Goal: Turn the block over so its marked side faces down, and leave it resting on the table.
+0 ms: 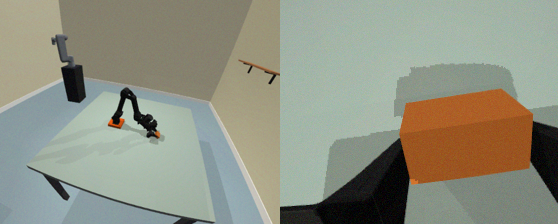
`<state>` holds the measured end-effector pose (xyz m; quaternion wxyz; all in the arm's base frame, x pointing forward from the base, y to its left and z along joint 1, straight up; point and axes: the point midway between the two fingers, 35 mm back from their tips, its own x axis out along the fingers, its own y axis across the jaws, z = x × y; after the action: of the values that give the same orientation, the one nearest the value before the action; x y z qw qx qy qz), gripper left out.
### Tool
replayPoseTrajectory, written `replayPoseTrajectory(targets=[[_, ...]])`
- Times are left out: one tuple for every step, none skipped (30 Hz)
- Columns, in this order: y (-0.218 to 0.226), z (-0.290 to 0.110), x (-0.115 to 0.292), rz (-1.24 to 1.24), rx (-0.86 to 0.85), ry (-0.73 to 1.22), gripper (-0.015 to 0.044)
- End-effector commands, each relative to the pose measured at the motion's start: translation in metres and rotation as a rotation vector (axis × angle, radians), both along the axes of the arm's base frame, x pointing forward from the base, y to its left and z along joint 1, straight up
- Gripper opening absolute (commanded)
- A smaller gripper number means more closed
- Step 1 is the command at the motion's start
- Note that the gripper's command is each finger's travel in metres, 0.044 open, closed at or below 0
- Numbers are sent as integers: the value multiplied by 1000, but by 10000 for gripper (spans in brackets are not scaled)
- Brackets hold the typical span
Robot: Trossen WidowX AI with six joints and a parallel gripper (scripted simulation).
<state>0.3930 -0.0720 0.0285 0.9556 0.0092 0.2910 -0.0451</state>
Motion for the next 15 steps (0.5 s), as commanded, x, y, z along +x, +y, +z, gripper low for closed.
replayPoseTrajectory(targets=[[2,-9,-7,1,5,-28,0],[2,-9,-8,2,4,-43,0],[2,-9,-9,2,2,-57,0],[2,-9,-10,2,0,-71,0],[3,-9,-12,3,-1,-86,0],[3,-8,-13,3,-3,-100,0],[3,-8,-14,4,-4,-115,0],[4,-7,-16,4,-6,-129,0],[4,-7,-18,5,-8,-143,0],[4,-6,-19,5,-9,-158,0],[5,-6,-21,6,-11,-169,0],[5,-5,-21,6,-12,-176,0],[5,-5,-22,6,-12,-179,0],[5,-5,-22,6,-12,-181,0],[5,-4,-22,6,-13,-187,0]])
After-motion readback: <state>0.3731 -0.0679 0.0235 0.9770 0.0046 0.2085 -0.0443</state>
